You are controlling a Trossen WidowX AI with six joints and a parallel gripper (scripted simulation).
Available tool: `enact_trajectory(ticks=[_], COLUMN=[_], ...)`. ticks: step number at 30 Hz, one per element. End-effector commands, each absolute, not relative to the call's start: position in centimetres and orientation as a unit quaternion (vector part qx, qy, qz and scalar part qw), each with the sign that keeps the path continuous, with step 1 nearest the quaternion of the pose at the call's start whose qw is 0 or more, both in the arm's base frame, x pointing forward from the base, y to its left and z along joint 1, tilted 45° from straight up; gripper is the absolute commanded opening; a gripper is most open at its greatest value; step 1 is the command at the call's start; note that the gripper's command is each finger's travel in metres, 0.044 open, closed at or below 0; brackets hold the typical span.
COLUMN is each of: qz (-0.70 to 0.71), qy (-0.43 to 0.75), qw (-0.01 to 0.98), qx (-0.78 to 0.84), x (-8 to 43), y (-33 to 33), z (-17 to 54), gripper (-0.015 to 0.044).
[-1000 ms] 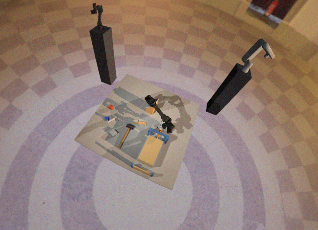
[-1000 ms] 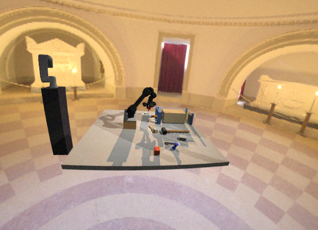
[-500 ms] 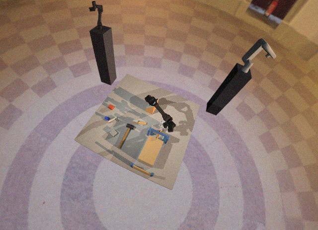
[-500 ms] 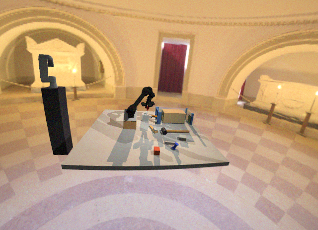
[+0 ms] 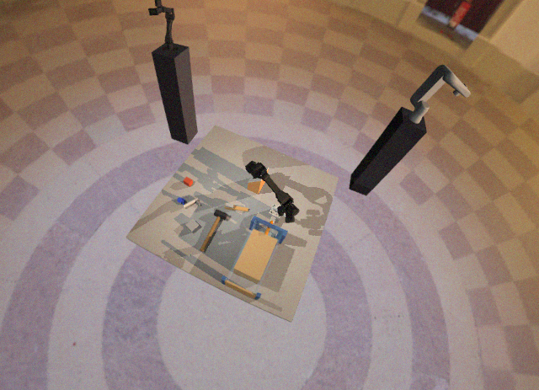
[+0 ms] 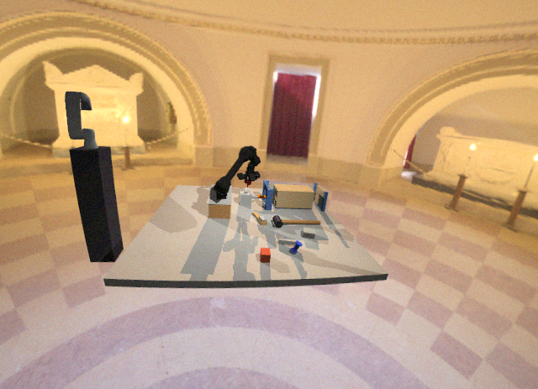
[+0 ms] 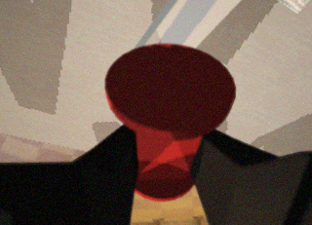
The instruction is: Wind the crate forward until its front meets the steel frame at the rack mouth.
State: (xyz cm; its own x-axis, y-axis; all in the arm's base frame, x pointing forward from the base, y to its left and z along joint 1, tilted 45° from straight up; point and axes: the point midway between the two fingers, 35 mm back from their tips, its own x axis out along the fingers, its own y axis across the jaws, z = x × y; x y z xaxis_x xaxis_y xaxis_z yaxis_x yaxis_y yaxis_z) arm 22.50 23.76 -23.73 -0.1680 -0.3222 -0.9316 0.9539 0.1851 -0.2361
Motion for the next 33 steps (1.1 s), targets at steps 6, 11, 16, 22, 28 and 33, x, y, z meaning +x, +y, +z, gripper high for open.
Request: enact_trajectory(ticks=[6, 11, 16, 22, 28, 33], qz=[-0.568, -0.568, -0.568, -0.568, -0.568, -0.568], qy=[0.537, 0.537, 0.537, 0.537, 0.537, 0.537], qw=[0.557, 0.556, 0.556, 0.556, 0.556, 0.556], qx=[0.282, 0.282, 0.282, 0.282, 0.282, 0.282], x=[19.5, 19.2, 19.0, 18.8, 18.8, 18.6], y=[23.9, 23.9, 23.8, 23.8, 23.8, 23.8], z=[-23.8, -23.8, -23.8, -23.7, -23.7, -23.7], gripper=[0.0, 0.0, 0.0, 0.0, 0.0, 0.0])
